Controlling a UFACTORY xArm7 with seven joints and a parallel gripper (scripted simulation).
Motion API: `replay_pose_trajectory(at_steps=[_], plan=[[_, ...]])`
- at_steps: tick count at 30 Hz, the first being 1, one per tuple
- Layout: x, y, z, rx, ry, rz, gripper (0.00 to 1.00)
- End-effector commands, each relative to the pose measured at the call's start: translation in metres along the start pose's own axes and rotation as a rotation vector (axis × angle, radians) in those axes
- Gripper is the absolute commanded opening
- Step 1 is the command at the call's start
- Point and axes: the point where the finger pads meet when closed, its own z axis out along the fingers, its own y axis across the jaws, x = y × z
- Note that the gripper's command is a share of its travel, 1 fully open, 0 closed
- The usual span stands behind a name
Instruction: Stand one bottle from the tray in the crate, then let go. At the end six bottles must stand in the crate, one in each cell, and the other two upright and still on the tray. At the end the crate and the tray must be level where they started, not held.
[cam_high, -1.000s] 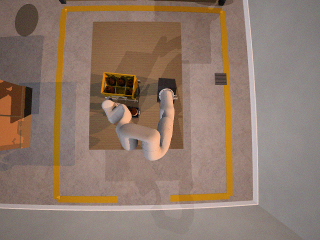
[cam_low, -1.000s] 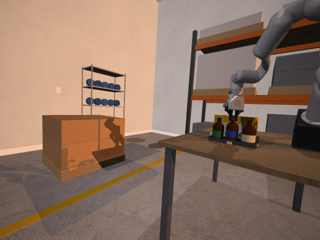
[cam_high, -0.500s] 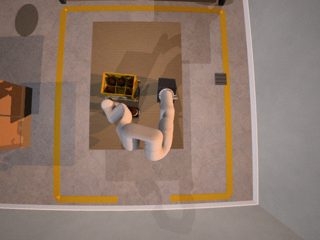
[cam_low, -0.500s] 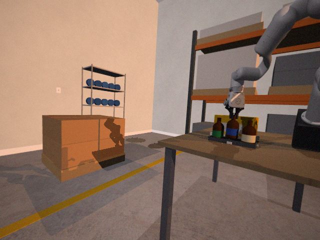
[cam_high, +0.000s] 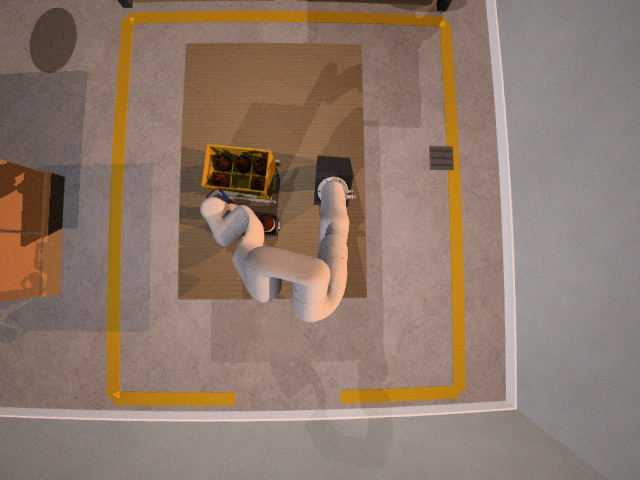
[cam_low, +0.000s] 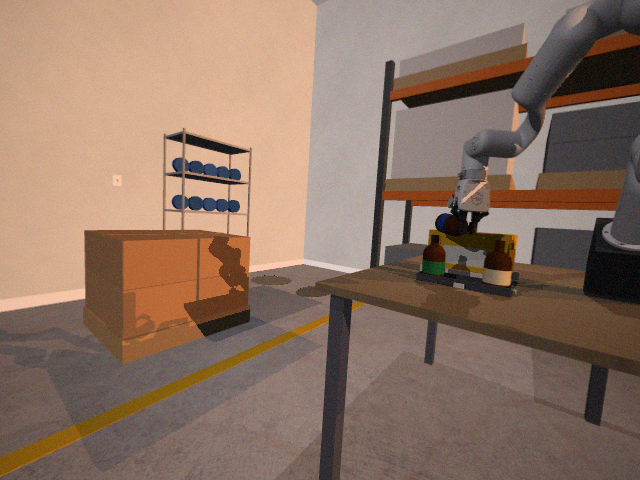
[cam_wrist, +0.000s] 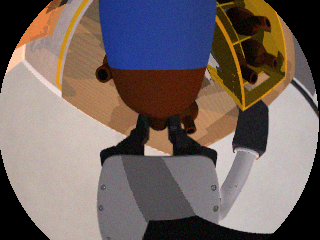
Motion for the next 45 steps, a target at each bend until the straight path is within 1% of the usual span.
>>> replay_pose_trajectory(at_steps=[1,29,45], plan=[[0.001,0.000,-0.002,0.000,0.002,0.000,0.00],[0.001,0.000,-0.003,0.000,0.002,0.000,0.00],[0.001,0.000,-0.013,0.000,0.002,0.000,0.00]])
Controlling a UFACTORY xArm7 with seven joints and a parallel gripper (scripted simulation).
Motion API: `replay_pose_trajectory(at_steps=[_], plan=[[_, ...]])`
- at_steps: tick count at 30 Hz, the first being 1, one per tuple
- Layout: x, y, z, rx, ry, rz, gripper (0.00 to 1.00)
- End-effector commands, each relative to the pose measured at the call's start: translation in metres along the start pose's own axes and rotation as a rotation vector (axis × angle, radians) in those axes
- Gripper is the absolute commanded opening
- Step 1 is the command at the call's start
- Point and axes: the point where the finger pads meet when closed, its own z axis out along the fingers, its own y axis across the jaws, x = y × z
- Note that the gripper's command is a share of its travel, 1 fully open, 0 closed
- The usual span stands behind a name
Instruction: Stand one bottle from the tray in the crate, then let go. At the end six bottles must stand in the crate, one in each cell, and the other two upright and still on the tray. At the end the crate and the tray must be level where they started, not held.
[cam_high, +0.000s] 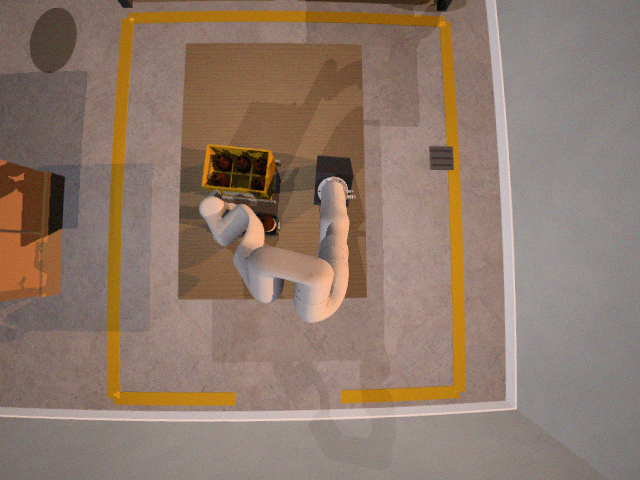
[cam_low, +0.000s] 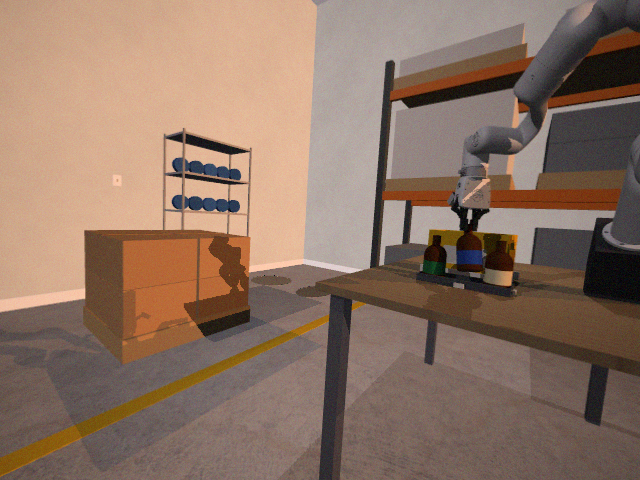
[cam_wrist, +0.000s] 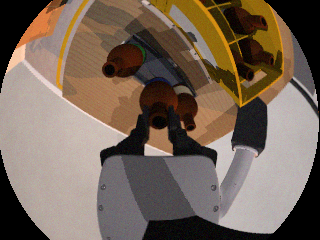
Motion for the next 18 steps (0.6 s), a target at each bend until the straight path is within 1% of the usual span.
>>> replay_pose_trajectory(at_steps=[1,18], plan=[[0.001,-0.001,-0.004,0.003,0.004,0.000,0.00],[0.001,-0.001,-0.022,0.003,0.004,0.000,0.00]])
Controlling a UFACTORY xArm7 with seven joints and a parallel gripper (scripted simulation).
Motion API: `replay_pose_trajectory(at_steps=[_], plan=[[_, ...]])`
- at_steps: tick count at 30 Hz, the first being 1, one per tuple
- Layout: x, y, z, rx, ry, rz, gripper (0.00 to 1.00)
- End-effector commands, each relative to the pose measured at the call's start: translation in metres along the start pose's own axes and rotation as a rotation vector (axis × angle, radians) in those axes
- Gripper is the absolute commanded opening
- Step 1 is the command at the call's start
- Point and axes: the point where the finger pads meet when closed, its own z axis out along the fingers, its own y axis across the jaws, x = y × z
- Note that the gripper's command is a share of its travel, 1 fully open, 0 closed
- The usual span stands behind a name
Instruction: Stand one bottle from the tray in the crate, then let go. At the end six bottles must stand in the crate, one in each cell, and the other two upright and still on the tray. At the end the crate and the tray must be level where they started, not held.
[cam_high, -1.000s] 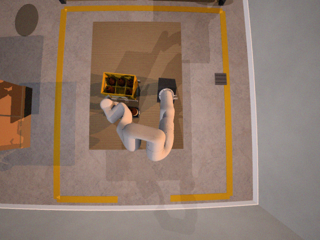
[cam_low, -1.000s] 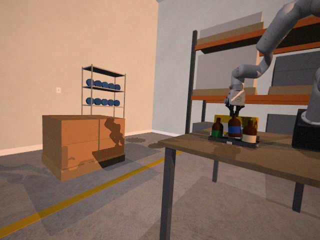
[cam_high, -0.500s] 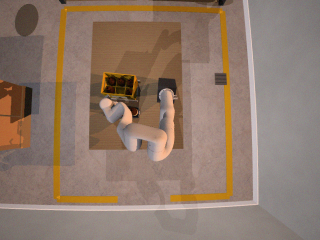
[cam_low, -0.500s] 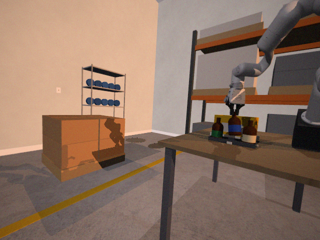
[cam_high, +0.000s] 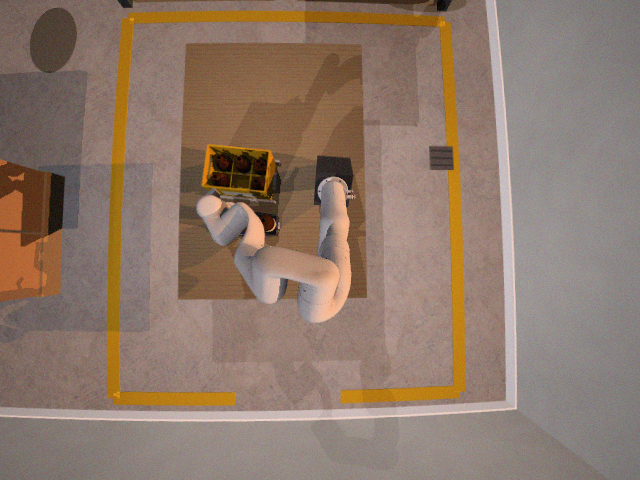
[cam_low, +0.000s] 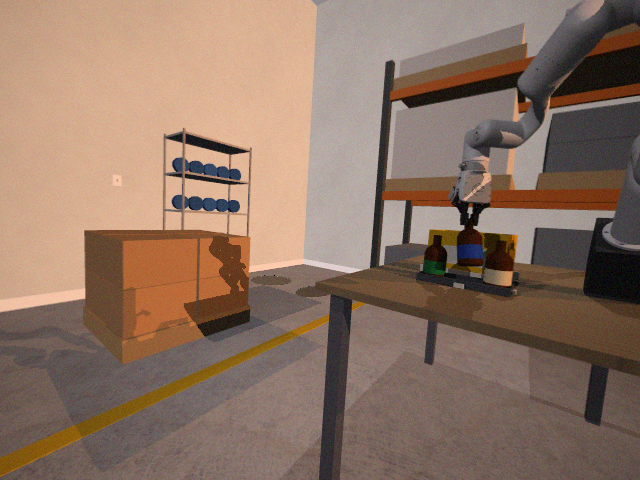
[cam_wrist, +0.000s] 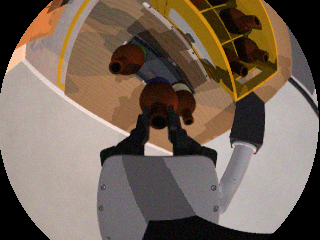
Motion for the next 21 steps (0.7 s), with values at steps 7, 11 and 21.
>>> replay_pose_trajectory(at_steps=[7,11,21], plan=[[0.001,-0.001,-0.010,0.002,0.003,0.000,0.00],[0.001,-0.001,-0.013,0.002,0.003,0.000,0.00],[0.001,-0.001,-0.015,0.002,0.003,0.000,0.00]])
